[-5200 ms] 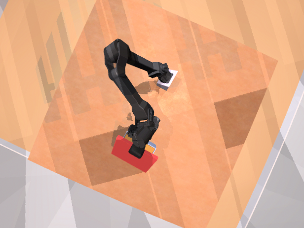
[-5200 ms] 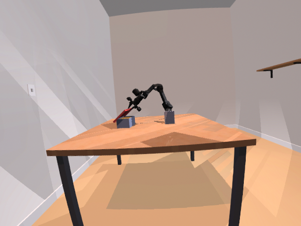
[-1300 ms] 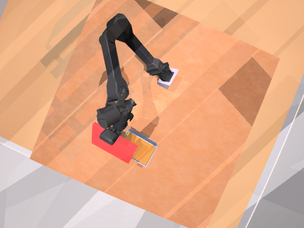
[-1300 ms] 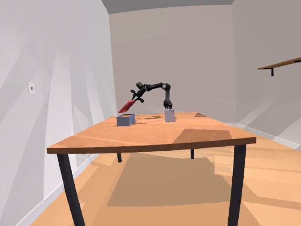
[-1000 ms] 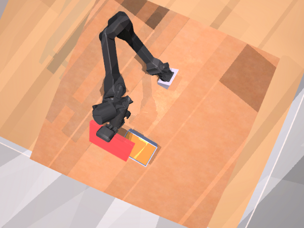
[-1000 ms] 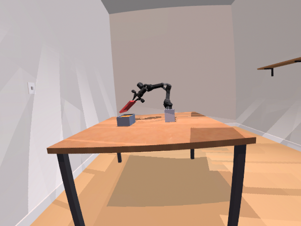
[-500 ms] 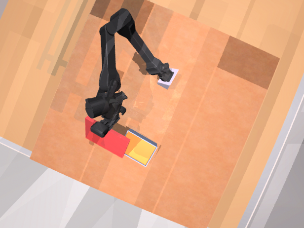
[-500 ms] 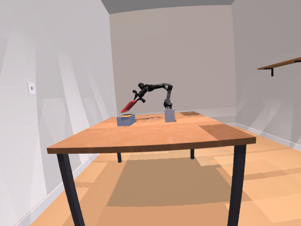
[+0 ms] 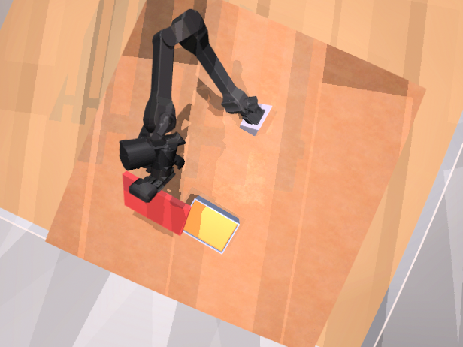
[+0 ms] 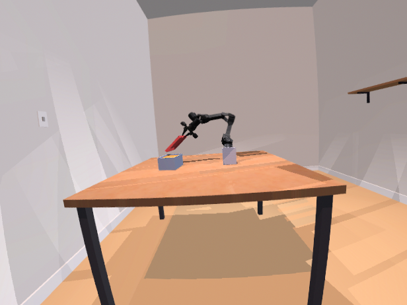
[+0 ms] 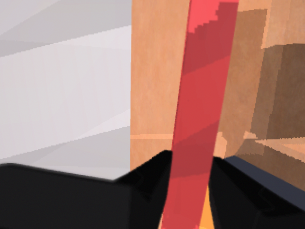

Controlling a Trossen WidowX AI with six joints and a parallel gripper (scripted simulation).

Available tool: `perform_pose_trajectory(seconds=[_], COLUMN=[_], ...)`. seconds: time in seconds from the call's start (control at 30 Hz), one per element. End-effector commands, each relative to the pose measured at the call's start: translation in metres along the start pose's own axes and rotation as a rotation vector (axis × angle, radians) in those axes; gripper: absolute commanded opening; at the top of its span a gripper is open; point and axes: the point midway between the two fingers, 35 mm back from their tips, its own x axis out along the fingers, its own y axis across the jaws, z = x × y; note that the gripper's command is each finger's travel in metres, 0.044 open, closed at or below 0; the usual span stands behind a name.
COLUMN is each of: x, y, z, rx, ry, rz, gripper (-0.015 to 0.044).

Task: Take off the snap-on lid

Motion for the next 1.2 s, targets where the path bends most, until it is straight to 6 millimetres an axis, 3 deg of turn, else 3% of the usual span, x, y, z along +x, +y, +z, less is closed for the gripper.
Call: perform_pose_trajectory(seconds=[0.0,1.17], x=[-0.004,-0.011], y=[0.004,-0.001], z=[0.009,0.079], rx=[0.001,0.000], ry=[0.003,0.001], rz=[0.018,0.019], gripper=[0.0000,0.0000])
